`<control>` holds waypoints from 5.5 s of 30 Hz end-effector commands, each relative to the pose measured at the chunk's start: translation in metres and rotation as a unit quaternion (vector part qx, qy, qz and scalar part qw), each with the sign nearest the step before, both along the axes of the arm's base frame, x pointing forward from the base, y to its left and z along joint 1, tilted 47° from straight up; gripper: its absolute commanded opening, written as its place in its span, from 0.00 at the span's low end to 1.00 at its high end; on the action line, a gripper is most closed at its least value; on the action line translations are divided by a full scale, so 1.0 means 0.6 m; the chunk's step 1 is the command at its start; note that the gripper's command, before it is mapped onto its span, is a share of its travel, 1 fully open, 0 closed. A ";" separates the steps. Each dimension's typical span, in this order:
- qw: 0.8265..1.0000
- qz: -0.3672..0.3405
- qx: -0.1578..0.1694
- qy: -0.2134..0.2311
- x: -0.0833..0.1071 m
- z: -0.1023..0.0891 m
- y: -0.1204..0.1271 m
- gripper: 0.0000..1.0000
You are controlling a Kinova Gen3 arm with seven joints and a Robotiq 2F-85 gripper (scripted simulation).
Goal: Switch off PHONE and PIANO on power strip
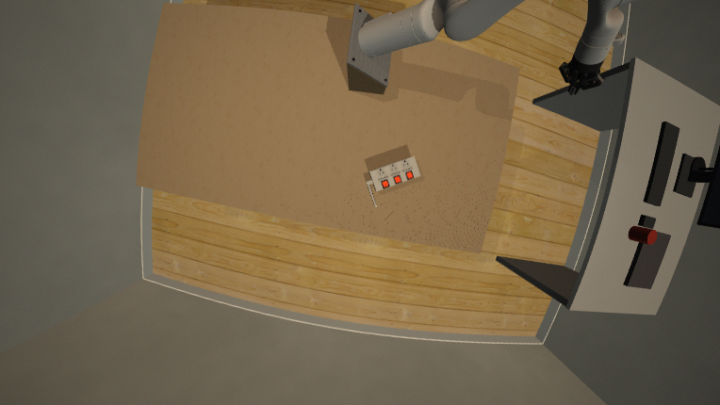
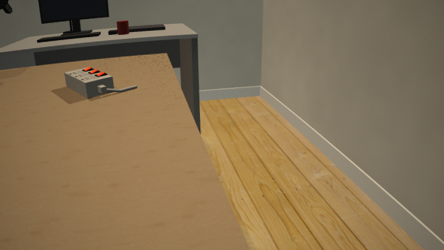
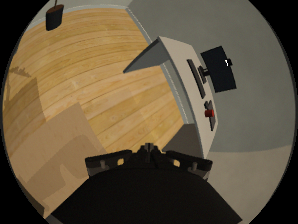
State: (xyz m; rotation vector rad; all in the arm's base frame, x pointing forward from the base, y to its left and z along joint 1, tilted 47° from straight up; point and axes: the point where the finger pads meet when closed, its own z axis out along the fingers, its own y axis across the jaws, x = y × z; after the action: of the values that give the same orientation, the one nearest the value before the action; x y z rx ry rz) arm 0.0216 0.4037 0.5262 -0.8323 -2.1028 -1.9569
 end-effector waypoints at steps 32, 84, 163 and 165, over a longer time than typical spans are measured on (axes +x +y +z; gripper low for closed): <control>0.999 -0.015 0.023 -0.024 0.092 0.060 -0.009 0.00; 0.998 -0.033 0.031 -0.054 0.202 0.097 -0.028 0.00; 0.994 -0.061 0.022 -0.092 0.370 0.102 -0.070 0.00; 0.994 -0.061 0.022 -0.092 0.370 0.102 -0.070 0.00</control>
State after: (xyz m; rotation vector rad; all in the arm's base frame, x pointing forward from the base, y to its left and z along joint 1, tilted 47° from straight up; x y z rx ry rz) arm 0.2455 0.3608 0.5856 -0.8294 -2.1512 -2.2116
